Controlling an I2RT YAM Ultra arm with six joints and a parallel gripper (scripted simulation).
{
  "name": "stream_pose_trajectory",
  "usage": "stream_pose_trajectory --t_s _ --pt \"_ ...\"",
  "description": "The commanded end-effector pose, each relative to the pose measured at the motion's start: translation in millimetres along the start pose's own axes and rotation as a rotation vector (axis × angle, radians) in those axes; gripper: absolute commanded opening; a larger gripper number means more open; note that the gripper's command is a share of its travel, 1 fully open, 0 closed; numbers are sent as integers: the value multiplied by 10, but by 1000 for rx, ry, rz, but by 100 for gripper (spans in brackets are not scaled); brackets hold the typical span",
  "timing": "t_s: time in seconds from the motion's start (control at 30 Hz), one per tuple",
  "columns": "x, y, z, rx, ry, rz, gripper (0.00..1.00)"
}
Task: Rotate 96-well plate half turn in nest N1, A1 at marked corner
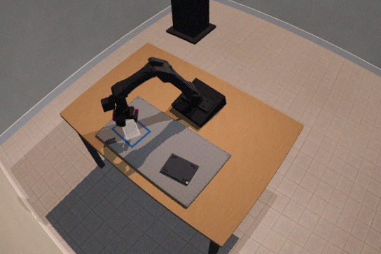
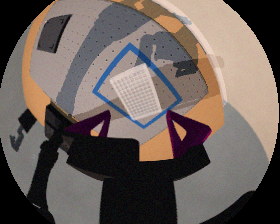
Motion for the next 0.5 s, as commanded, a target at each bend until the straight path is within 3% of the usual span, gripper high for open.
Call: stream_pose_trajectory --t_s 0.0,0.47 --pt "-45 -16 -197 -23 -35 185 100" --pt "-45 -16 -197 -30 -30 585 100"
Point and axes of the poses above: the point where the finger pads meet when closed, its own z axis out along the fingers, its own x axis across the jaws, y = z × x, the point moved 5 cm from there along -z, back along the fingers, and after that the axes turned 3 degrees about -z, right-handed, at the moved point
